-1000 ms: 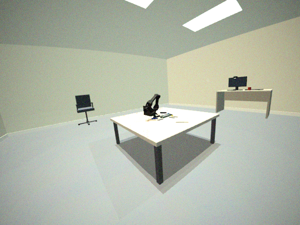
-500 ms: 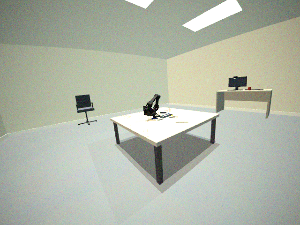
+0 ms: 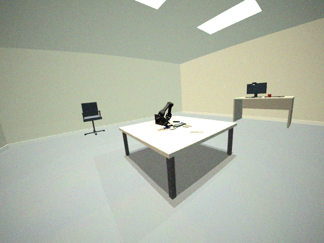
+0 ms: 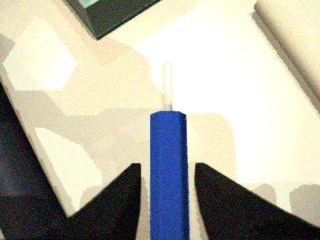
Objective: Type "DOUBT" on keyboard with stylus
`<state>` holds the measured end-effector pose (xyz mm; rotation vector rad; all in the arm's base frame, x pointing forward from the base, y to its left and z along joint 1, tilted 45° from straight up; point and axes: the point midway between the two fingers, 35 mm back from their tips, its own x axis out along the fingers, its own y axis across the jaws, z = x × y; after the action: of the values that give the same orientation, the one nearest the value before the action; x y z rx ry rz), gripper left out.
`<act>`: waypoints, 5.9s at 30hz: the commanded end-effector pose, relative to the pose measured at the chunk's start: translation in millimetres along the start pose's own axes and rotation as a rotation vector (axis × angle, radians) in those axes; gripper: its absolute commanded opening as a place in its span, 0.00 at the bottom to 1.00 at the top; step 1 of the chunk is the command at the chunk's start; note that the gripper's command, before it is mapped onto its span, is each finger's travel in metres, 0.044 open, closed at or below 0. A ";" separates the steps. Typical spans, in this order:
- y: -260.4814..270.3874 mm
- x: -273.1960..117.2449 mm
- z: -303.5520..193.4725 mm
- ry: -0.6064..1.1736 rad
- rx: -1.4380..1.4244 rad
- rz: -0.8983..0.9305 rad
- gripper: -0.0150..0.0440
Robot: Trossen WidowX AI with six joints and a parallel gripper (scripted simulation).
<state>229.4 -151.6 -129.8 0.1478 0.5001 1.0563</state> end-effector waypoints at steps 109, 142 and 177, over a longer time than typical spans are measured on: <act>32.7 36.9 199.0 1.548 -0.134 -0.027 0.25; 29.0 47.7 195.5 1.547 -0.135 -0.028 0.39; 29.1 55.4 191.3 1.547 -0.135 -0.027 0.39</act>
<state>316.1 -67.1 30.8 -0.8788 1.7891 1.0162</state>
